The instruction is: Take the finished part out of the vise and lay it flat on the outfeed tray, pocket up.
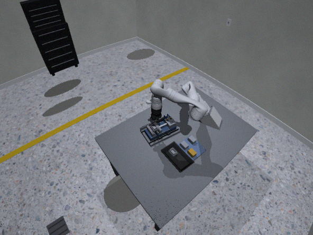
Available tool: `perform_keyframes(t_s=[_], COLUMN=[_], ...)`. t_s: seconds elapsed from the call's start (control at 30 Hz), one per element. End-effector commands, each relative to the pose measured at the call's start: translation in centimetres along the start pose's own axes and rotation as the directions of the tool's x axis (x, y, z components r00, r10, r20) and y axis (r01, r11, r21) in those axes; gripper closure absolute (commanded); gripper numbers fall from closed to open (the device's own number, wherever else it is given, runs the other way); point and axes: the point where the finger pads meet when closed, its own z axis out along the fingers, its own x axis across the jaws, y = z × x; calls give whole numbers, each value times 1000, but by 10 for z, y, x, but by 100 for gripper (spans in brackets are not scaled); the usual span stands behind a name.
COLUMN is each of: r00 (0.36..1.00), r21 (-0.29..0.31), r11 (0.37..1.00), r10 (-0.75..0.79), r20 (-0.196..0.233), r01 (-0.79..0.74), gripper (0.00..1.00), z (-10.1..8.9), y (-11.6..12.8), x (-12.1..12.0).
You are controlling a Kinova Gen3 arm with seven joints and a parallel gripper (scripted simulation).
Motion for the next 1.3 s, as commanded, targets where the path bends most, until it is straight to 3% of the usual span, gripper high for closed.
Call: perform_keyframes(t_s=[0.0,0.67,1.27], r00=[1000,1000,1000], r21=[0,0,0], r11=[1000,1000,1000], r10=[0,0,0], r20=[1,1,1], r01=[0,0,0], gripper=[0,0,0], z=[0,17,48], y=[0,0,0], x=[0,0,0])
